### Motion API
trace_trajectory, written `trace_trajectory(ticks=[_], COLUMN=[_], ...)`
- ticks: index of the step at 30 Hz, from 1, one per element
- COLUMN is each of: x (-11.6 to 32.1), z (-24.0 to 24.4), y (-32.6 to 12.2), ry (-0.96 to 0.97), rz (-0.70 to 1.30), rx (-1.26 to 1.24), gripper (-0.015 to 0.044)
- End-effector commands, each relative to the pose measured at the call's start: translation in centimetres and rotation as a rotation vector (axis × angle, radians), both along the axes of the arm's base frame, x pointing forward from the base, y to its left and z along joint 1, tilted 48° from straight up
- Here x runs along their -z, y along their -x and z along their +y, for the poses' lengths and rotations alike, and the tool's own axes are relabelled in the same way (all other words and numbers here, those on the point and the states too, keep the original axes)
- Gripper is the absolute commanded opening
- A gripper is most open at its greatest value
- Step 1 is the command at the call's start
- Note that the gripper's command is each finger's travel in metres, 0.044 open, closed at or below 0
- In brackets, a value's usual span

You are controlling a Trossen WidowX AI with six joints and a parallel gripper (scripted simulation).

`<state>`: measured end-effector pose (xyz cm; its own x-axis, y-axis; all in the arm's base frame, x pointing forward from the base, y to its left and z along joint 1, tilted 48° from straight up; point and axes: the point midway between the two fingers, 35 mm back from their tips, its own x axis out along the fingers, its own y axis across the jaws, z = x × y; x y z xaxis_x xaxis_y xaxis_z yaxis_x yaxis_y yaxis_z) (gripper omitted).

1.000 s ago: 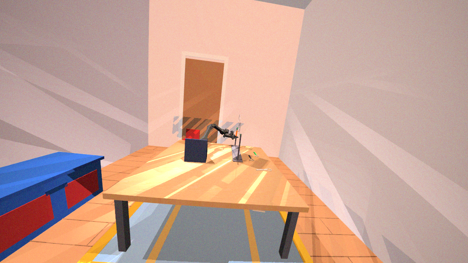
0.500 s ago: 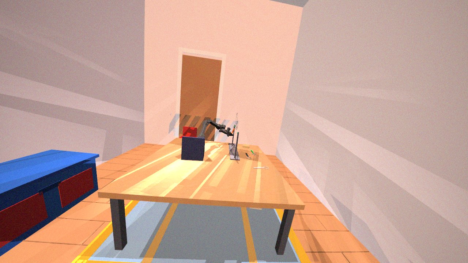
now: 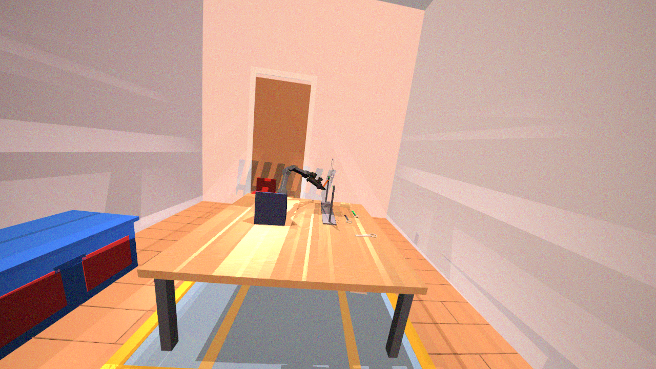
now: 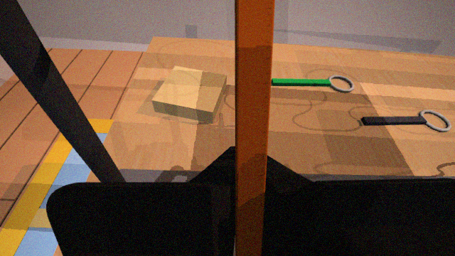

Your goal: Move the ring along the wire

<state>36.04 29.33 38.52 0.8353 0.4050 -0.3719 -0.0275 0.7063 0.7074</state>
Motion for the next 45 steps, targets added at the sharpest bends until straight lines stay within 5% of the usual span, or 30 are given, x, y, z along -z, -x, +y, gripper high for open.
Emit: trace_trajectory(ticks=[1,45], x=[1.0,5.0], z=[-0.6,-14.0], y=[0.0,-0.9], ry=[0.05,1.012], rz=[0.008,-0.063], rx=[-0.007,-0.032], gripper=[-0.015,-0.015])
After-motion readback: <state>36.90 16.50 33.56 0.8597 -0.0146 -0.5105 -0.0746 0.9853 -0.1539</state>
